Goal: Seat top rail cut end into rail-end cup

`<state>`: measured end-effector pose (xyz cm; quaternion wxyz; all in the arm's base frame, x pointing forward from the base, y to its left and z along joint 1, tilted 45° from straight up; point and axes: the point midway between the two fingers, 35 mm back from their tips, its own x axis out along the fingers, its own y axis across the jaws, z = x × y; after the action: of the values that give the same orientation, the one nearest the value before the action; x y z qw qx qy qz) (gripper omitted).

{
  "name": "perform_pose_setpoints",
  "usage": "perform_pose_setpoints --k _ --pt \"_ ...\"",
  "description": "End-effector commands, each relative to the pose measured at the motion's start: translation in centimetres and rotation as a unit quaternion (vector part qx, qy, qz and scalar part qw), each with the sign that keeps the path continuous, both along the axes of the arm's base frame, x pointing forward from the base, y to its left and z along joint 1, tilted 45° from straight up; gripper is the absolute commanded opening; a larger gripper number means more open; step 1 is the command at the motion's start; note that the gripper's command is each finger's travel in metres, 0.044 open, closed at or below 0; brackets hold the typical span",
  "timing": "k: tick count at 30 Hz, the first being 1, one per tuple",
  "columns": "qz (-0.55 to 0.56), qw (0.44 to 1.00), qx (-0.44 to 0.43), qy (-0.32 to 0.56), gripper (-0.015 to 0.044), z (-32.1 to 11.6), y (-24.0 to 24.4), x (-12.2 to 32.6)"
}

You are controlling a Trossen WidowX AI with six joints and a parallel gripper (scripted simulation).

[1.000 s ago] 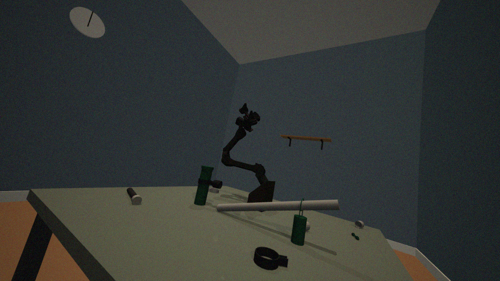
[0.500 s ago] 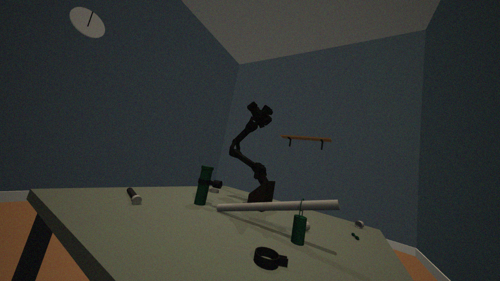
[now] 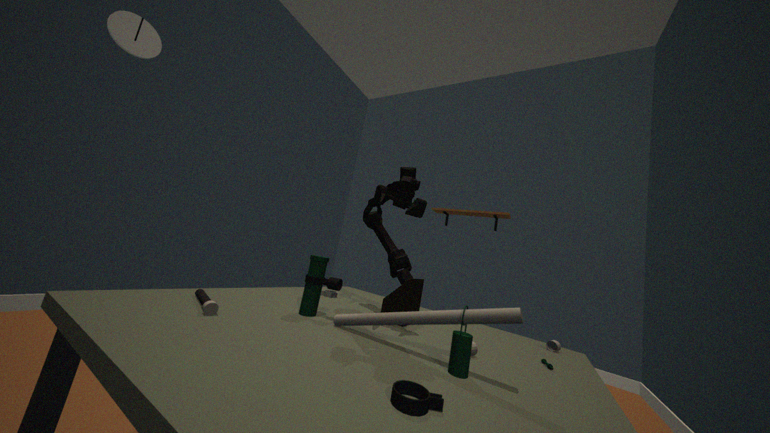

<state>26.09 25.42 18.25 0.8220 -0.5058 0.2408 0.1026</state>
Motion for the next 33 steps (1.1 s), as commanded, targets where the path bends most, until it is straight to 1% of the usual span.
perform_pose_setpoints --k 1,5,7,12,14,17,20,24,29,33 --pt "-0.11 0.993 0.013 0.04 0.044 -4.4 -3.7 2.1" --pt "-0.252 0.965 0.03 0.072 0.044 -9.0 -8.8 3.5" --pt "-0.299 0.95 0.035 0.079 0.044 -10.4 -10.6 3.6" --pt "-0.305 0.948 0.035 0.079 0.044 -10.6 -10.8 3.6" --pt "-0.295 0.951 0.022 0.087 0.044 -10.3 -11.1 3.7" --pt "-0.257 0.959 -0.028 0.114 0.044 -9.4 -12.3 3.9" --pt "-0.197 0.963 -0.101 0.152 0.044 -8.0 -14.1 4.0" --pt "-0.107 0.953 -0.2 0.199 0.044 -6.3 -16.5 4.0" --pt "0.01 0.916 -0.318 0.245 0.044 -4.2 -19.6 3.6" --pt "0.105 0.865 -0.408 0.271 0.044 -2.7 -21.9 2.9"
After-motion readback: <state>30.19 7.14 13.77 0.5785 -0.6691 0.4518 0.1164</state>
